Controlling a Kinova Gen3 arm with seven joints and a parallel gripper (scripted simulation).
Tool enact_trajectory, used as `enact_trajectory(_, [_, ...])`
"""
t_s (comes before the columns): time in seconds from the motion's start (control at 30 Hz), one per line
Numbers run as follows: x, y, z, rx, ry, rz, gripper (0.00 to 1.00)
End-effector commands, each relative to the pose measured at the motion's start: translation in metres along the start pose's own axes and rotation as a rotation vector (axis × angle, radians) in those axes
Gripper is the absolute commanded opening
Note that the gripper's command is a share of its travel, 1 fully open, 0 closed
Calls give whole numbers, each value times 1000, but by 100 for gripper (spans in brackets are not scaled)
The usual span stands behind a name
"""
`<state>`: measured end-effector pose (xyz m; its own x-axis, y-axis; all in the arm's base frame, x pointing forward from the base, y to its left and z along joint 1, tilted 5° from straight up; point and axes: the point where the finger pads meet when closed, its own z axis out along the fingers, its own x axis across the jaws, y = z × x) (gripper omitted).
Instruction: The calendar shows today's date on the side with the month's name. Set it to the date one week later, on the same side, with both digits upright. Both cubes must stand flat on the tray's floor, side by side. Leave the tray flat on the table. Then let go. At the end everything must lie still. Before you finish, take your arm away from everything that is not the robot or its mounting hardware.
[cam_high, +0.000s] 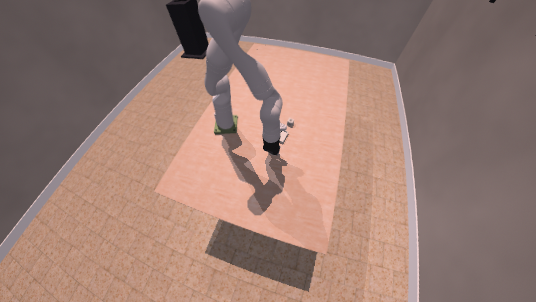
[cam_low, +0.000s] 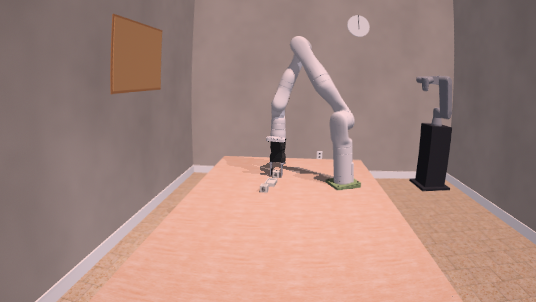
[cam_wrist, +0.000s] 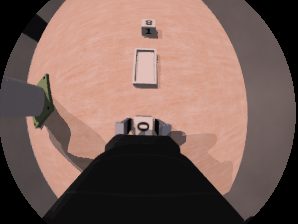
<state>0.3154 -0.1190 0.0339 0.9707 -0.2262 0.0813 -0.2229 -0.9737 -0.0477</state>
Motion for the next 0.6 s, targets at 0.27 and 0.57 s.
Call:
enact_trajectory(0.27, [0,0,0,-1,1,0,60])
enact_trajectory(0.57, [0,0,0,-1,1,0,60])
